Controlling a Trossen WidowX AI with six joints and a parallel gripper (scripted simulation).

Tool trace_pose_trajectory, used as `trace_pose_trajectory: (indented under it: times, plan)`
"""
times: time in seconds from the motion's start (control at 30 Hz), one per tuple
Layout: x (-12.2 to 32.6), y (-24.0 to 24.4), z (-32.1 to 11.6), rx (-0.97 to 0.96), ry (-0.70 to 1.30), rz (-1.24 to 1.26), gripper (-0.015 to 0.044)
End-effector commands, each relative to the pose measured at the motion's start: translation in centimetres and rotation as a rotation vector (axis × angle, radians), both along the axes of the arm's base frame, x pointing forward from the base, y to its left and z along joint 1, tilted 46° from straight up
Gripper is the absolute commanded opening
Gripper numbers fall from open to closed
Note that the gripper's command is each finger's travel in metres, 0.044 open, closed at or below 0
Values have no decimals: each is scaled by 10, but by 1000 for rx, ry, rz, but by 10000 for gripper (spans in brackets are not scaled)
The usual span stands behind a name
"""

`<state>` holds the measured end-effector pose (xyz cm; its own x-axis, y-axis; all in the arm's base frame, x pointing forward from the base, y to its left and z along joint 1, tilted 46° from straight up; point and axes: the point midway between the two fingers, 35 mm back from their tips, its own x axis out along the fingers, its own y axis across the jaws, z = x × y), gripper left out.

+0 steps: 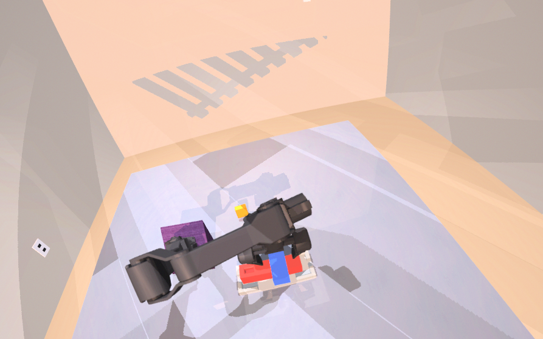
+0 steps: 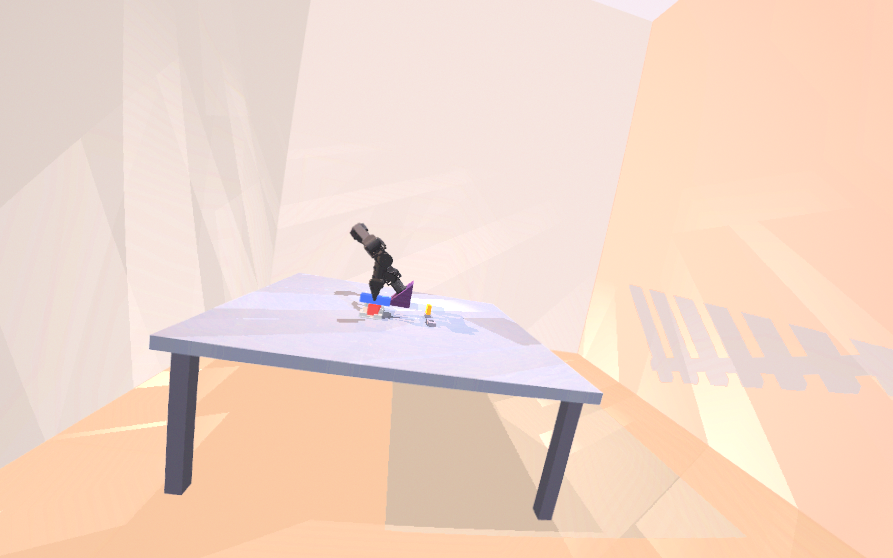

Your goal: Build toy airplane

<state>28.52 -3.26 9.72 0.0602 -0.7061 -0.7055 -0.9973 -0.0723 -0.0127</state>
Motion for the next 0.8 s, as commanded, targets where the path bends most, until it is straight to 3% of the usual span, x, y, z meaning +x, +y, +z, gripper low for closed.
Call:
trace_pose_trajectory:
  times: [0.0, 0.3, 0.5, 0.77]
  plan:
    - [0, 0, 0, 0, -1, -1, 440]
    - [-5, 59, 57, -3, 6, 3, 440]
    - [-2, 62, 57, -2, -6, -9, 440]
    - [-1, 62, 57, 42, -527, -528, 440]
